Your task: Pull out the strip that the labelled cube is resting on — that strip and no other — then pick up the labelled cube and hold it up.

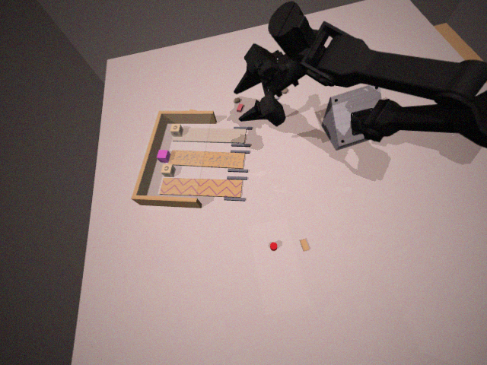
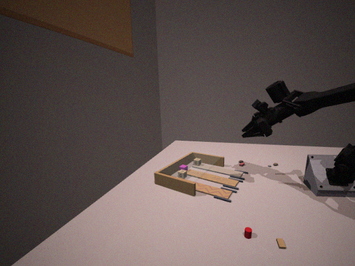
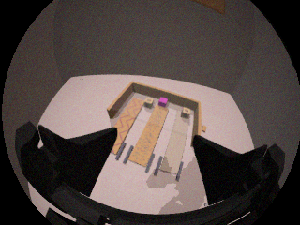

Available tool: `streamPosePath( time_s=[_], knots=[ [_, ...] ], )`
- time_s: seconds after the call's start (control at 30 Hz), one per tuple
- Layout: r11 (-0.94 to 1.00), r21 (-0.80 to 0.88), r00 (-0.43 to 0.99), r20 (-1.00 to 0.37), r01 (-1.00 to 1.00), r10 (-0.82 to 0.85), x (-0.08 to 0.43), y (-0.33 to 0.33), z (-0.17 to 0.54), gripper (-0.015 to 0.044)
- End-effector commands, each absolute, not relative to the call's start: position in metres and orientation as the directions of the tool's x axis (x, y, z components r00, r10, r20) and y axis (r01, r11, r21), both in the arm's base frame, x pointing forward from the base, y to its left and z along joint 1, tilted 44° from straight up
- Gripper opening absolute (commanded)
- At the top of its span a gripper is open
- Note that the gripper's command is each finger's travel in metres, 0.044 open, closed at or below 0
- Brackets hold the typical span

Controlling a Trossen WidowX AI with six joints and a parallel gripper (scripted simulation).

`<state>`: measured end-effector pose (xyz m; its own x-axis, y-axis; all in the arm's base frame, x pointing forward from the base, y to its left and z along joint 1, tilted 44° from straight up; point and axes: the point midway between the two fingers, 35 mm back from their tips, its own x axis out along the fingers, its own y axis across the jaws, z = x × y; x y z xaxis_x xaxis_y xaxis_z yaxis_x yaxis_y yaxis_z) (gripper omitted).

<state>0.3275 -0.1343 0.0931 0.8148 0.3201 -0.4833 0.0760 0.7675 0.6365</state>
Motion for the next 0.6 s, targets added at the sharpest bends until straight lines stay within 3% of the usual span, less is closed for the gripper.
streamPosePath(
  time_s=[0.0, 0.4, 0.57],
  knots=[
    [0.731, 0.676, 0.795, -0.492, 0.094, 0.353, 0.327, -0.123, 0.085, 0.04],
    [0.731, 0.676, 0.795, -0.492, 0.094, 0.353, 0.327, -0.123, 0.085, 0.04],
    [0.717, 0.68, 0.708, -0.582, 0.154, 0.4, 0.344, -0.13, 0.065, 0.0269]
  ],
)
